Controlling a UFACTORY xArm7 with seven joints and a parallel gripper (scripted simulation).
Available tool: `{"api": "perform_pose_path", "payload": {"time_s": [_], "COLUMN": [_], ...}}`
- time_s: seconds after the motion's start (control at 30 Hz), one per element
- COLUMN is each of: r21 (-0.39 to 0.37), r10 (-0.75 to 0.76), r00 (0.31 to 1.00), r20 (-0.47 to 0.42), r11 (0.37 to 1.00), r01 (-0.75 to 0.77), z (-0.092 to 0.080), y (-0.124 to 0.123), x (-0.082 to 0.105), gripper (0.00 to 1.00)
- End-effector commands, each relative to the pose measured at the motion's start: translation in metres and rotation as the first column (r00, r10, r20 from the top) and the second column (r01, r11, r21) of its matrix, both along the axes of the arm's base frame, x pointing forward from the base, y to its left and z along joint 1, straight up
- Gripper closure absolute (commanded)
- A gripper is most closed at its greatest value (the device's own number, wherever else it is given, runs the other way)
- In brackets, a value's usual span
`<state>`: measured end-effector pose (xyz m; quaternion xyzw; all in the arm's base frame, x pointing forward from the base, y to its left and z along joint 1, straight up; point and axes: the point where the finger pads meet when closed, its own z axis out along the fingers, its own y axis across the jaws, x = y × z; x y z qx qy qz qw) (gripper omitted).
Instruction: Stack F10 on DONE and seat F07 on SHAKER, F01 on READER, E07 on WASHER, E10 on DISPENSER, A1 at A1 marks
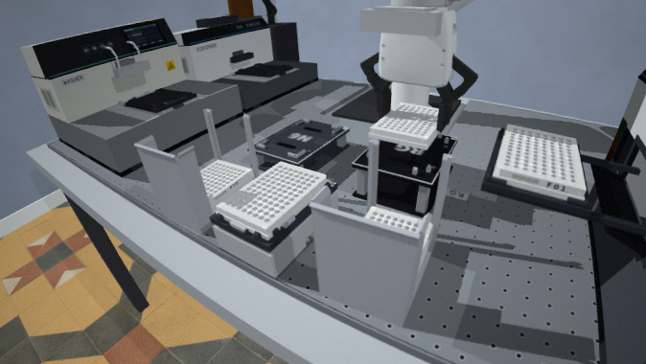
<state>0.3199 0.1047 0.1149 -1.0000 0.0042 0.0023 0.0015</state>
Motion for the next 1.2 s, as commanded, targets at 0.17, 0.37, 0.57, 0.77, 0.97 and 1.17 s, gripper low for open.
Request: {"api": "perform_pose_path", "payload": {"time_s": [0.17,0.37,0.57,0.77,0.97,1.17], "r21": [0.001,0.001,0.001,0.001,0.001,0.001], "r10": [0.000,0.000,0.000,0.000,0.000,0.000], "r00": [1.000,1.000,1.000,1.000,1.000,1.000], "r20": [0.003,0.003,0.003,0.003,0.003,0.003], "r11": [1.000,1.000,1.000,1.000,1.000,1.000], "r01": [0.000,0.000,0.000,0.000,0.000,0.000], "z": [0.014,0.019,0.027,0.035,0.040,0.048], "y": [0.000,0.000,0.000,0.000,0.000,0.000], "x": [0.001,0.001,0.001,0.001,0.001,0.001], "gripper": [1.00,1.00,1.00,1.00,1.00,1.00]}}
